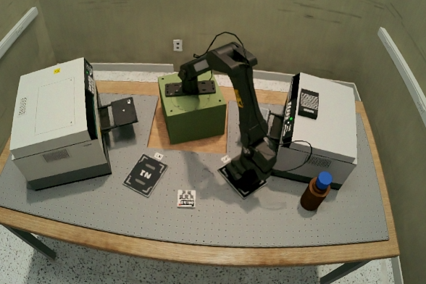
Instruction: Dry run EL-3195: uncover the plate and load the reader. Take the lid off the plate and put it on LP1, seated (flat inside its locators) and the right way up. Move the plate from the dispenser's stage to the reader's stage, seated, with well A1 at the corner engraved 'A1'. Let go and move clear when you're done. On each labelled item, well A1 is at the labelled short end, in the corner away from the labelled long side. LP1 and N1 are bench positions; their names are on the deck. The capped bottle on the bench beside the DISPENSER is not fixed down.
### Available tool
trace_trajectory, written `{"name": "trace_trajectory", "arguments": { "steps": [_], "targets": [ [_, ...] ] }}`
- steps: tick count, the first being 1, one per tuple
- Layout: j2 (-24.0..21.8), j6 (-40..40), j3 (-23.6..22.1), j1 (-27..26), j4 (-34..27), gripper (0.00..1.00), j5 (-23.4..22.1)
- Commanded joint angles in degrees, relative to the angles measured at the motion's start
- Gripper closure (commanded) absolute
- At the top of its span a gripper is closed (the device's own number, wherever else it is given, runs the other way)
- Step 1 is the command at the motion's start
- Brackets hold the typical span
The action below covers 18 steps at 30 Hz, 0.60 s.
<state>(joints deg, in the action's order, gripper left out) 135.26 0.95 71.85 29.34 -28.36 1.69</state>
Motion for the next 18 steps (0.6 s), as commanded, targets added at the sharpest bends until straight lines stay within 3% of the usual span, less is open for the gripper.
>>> {"name": "trace_trajectory", "arguments": {
  "steps": [1, 9, 10, 18],
  "targets": [
    [0.61, 0.34, 1.65, -0.60, 1.81, 0.14, -0.43],
    [1.85, 0.37, 1.84, -0.35, 2.85, 0.14, -0.44],
    [-0.30, 0.34, 1.81, -0.33, 2.82, 0.14, -0.42],
    [-0.47, 0.34, 1.84, -0.28, 1.88, 0.14, -0.43]
  ]
}}
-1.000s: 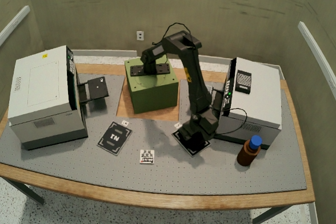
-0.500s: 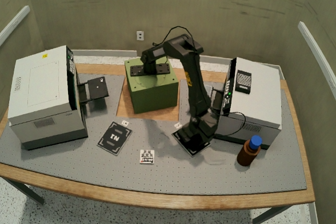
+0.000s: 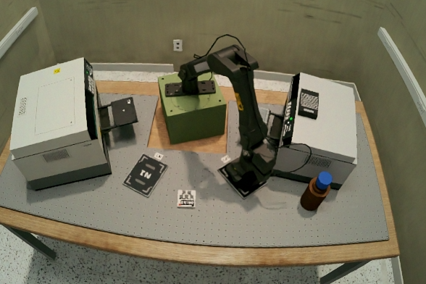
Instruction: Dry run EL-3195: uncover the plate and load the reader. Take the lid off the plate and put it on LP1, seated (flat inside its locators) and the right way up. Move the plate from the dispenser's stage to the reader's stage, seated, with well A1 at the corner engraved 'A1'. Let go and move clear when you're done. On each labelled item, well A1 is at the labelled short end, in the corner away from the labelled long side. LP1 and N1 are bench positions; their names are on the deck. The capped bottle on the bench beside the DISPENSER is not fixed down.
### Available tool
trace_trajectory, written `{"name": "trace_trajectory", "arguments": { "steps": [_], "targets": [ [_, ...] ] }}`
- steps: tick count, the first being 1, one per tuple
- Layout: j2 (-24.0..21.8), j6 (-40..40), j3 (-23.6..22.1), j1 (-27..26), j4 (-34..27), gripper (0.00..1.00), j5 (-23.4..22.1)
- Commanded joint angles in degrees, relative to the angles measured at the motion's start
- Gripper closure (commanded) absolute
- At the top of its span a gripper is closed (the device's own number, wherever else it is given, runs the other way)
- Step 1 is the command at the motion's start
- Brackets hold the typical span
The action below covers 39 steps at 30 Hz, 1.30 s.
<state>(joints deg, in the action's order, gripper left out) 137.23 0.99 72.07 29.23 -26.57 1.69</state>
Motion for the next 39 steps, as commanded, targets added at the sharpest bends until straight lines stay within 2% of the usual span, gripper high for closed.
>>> {"name": "trace_trajectory", "arguments": {
  "steps": [1, 29, 39],
  "targets": [
    [-2.46, 0.30, 1.61, -0.16, -0.04, 0.14, -0.43],
    [-3.05, 0.30, 1.92, -0.02, -1.44, 0.14, -0.44],
    [-2.83, 0.31, 2.10, 0.02, -0.03, 0.14, -0.44]
  ]
}}
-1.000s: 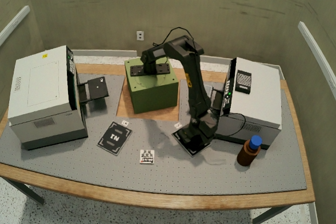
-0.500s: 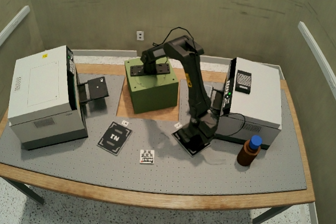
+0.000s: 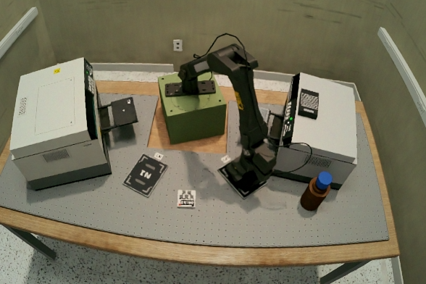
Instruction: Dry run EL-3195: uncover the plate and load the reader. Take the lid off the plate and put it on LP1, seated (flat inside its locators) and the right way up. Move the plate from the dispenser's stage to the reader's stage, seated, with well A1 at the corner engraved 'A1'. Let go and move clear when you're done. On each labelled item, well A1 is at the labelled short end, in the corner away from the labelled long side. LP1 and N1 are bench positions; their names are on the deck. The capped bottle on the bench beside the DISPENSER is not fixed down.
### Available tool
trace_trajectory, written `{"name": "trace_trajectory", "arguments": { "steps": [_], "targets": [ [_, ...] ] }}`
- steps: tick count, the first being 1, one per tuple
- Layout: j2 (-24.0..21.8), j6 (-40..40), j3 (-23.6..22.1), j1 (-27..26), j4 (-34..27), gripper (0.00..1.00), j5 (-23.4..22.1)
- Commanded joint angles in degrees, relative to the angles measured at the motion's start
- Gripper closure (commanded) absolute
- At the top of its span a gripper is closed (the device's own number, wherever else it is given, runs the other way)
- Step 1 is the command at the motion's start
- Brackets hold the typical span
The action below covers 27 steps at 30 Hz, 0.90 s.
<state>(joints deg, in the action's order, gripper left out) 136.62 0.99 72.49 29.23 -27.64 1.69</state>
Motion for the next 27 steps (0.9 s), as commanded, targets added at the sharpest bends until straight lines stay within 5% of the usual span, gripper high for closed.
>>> {"name": "trace_trajectory", "arguments": {
  "steps": [1, 27],
  "targets": [
    [-2.14, 0.32, 1.68, 0.02, 1.13, 0.14, -0.44],
    [-0.19, 0.36, -1.05, -0.09, 3.49, 0.14, -0.44]
  ]
}}
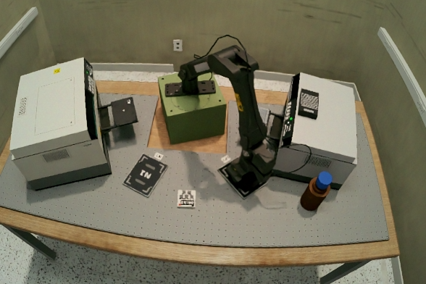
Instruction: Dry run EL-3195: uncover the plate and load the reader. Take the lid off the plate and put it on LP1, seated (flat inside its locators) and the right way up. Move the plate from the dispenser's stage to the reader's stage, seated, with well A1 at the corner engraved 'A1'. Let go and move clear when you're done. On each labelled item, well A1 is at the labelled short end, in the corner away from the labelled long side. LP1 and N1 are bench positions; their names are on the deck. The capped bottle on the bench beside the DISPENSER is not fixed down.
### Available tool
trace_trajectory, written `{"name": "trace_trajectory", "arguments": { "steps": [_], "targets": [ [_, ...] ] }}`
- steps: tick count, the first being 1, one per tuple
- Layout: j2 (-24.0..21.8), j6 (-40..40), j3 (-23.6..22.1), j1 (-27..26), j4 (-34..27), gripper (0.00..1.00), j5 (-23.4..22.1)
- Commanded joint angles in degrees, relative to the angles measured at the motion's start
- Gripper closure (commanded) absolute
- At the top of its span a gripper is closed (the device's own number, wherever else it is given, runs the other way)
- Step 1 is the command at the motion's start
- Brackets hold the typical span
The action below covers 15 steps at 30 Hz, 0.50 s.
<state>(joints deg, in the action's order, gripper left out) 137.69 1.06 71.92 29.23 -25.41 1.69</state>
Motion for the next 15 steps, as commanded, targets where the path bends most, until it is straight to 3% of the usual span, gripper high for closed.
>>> {"name": "trace_trajectory", "arguments": {
  "steps": [1, 15],
  "targets": [
    [-1.30, 0.28, 0.01, -0.09, 1.31, 0.14, -0.44],
    [-1.34, 0.25, -0.25, -0.11, 1.61, 0.14, -0.44]
  ]
}}
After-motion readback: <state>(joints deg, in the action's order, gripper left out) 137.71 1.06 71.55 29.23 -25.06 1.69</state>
